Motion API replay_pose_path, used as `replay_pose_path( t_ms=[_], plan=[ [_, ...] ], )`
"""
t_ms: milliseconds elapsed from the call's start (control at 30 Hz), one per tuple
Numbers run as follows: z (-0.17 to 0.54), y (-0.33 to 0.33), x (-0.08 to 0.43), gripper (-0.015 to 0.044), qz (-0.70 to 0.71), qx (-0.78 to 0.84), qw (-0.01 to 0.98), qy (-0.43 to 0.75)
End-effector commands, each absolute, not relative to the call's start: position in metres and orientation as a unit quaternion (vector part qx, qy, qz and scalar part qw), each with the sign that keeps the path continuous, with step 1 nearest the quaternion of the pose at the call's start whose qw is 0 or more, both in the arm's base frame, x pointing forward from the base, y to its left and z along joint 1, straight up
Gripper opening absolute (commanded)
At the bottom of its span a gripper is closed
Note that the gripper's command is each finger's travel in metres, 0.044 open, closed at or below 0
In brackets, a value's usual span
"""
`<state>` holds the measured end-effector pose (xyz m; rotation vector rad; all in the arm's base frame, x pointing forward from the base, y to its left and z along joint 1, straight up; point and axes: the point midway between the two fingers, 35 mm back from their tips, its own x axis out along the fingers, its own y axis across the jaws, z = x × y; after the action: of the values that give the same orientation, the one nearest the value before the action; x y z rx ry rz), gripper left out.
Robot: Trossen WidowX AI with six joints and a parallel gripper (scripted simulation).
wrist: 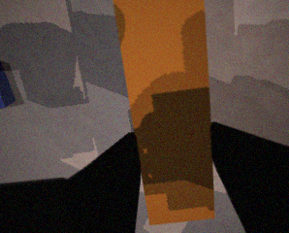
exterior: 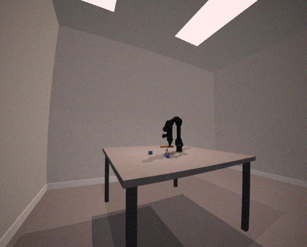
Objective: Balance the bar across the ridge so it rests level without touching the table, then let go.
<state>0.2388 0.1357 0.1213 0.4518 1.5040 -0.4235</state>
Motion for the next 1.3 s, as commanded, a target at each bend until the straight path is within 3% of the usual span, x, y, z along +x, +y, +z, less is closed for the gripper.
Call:
replay_pose_path(
  t_ms=[0, 1267],
  plan=[
    [0.1199, 0.1359, 0.2385, 0.0000, -0.189, 0.203, 0.686, 0.673],
    [0.1168, 0.1359, 0.2386, 0.0000, -0.189, 0.203, 0.686, 0.673]
  ],
)
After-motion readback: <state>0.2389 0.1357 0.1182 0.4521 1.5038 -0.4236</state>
